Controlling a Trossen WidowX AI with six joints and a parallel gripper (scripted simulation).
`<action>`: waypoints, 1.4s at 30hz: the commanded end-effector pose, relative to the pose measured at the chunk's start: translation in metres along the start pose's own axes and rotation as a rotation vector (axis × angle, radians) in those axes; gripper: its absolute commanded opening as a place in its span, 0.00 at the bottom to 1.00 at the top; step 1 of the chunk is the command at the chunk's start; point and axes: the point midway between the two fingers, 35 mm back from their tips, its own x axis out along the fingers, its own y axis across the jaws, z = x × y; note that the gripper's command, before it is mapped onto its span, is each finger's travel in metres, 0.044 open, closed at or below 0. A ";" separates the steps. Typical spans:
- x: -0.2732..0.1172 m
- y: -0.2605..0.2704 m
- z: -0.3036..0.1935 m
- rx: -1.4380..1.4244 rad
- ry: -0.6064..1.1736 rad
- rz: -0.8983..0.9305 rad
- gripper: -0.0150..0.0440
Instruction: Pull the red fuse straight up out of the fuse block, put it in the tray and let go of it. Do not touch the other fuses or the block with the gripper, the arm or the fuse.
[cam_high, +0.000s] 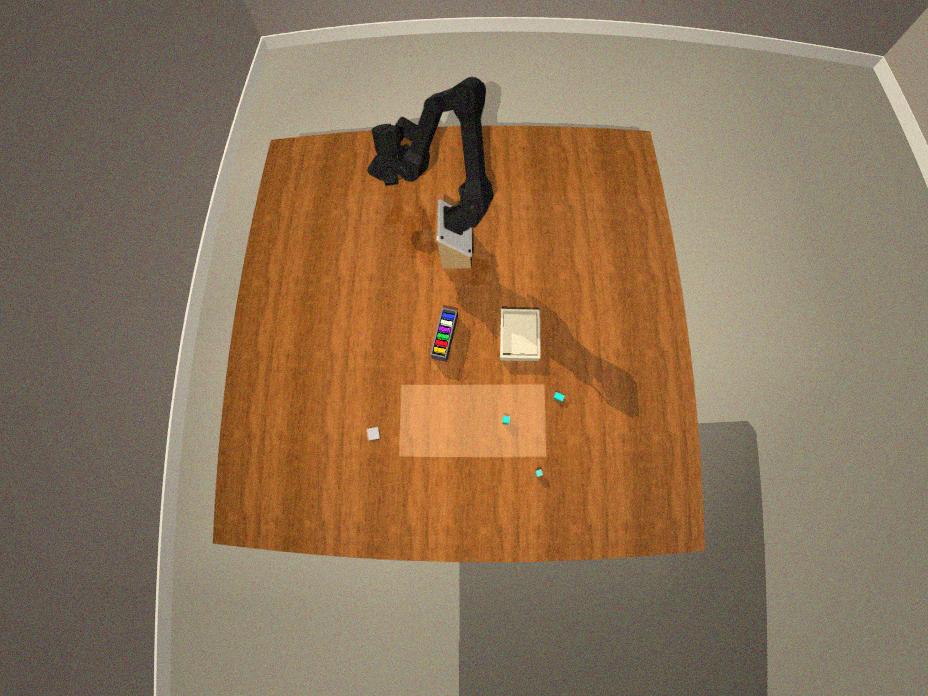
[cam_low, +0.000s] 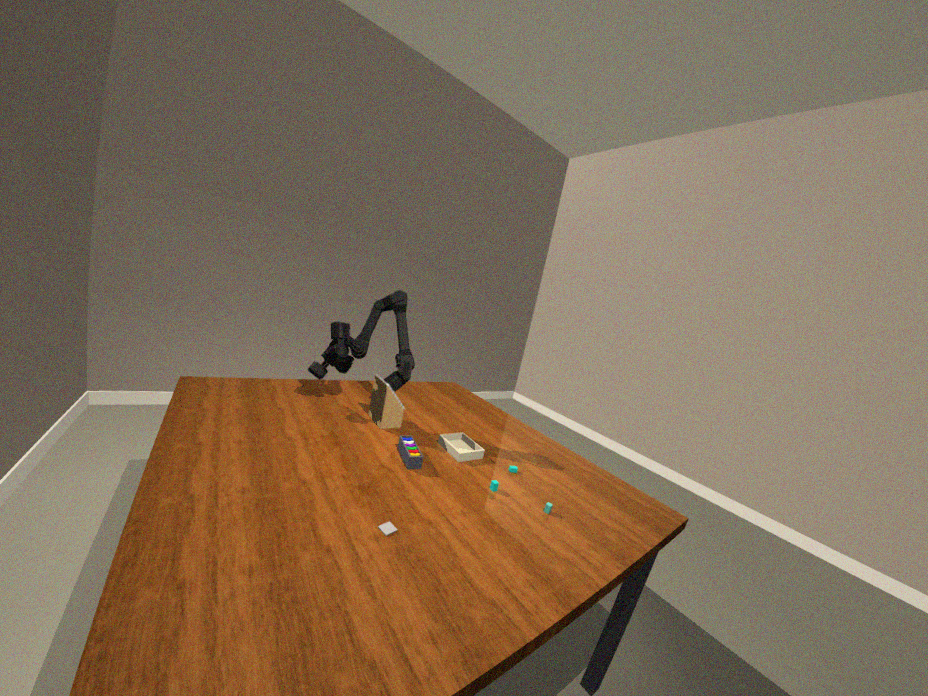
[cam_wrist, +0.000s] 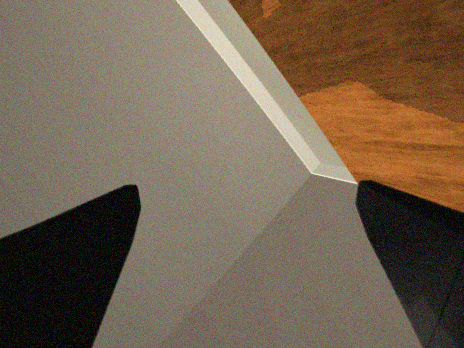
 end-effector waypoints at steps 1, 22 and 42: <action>-0.001 -0.001 -0.001 -0.009 0.006 -0.003 0.89; -0.206 -0.126 -0.119 -1.872 1.052 0.188 0.37; -0.377 -0.203 -0.016 -3.033 1.921 1.417 0.37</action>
